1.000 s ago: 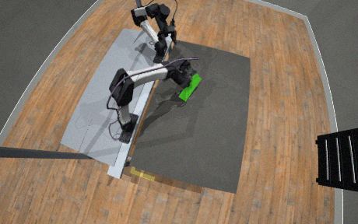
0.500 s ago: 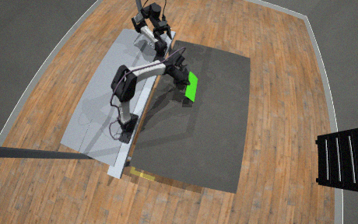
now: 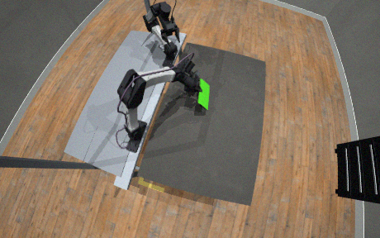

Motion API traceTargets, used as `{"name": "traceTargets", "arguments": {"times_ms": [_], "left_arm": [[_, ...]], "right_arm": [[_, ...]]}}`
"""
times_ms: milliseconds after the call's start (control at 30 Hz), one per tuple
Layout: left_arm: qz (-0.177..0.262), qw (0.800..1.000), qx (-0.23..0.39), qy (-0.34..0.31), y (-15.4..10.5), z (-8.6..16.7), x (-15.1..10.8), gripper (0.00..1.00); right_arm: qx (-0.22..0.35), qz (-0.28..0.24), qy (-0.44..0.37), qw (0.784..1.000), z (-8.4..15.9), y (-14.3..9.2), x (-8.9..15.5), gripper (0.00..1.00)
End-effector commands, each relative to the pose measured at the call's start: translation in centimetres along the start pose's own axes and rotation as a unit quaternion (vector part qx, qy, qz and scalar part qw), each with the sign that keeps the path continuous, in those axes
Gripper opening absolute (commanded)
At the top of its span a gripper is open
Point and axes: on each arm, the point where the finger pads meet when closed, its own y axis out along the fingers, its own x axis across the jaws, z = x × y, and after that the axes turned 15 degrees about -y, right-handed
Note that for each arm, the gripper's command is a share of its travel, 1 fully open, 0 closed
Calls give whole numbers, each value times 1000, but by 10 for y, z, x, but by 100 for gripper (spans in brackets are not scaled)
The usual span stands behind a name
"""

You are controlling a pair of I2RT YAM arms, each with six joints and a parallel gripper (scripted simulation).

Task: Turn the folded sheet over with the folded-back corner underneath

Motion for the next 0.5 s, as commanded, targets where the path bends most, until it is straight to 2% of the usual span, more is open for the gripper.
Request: {"name": "traceTargets", "arguments": {"times_ms": [0,167,467], "left_arm": [[12,998,51,17,-11,-2,-9,65],[20,997,71,22,-16,-7,-13,65],[22,996,77,25,-19,-23,-17,65]], "right_arm": [[0,13,-2,1000,-1,-5,3,1],[-2,18,8,1000,-2,-8,4,1],[-2,17,9,1000,-10,-5,33,1]]}}
